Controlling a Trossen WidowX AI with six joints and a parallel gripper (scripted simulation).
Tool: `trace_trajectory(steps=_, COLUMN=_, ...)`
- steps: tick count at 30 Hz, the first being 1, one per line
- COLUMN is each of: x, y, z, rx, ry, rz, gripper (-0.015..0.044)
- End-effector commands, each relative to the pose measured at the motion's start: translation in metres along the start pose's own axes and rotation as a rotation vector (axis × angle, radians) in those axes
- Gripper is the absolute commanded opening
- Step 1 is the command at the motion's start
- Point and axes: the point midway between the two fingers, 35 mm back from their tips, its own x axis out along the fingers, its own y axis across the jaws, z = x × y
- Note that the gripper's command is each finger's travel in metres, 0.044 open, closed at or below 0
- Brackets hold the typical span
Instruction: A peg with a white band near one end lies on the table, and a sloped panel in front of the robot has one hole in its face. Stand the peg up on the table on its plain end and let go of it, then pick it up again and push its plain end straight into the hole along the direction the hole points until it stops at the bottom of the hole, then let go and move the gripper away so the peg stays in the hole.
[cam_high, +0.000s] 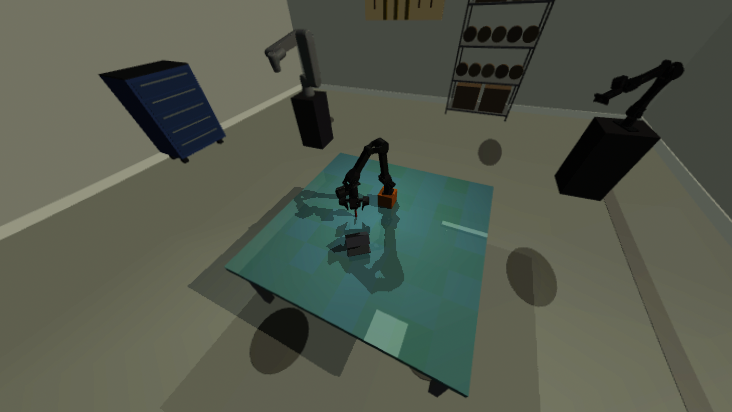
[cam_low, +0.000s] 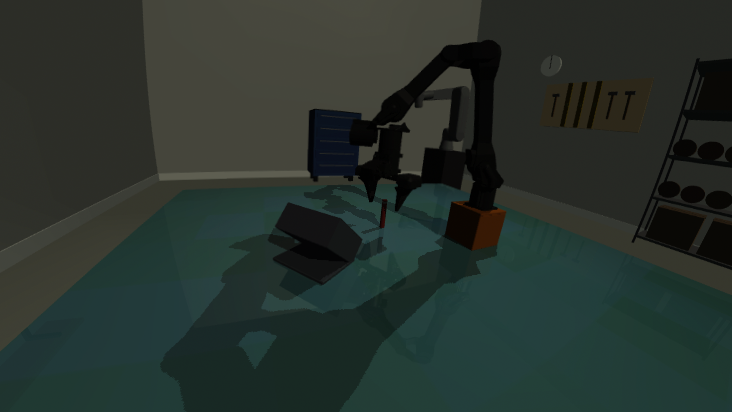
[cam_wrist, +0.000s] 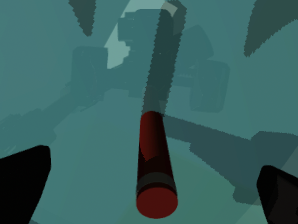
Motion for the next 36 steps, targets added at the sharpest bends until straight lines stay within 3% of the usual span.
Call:
trace_trajectory(steps=1, x=0.009, y=0.000, z=-0.001, rx=-0.004, ry=0.008, rz=0.000, gripper=0.0440)
trace_trajectory(steps=14, x=0.024, y=0.002, z=-0.002, rx=-0.004, ry=0.008, rz=0.001, gripper=0.0440)
trace_trajectory(steps=30, x=0.021, y=0.002, z=-0.001, rx=0.000, ry=0.002, rz=0.002, gripper=0.0020)
trace_trajectory(steps=36, x=0.021, y=0.002, z=-0.001, rx=0.000, ry=0.002, rz=0.002, gripper=0.0000)
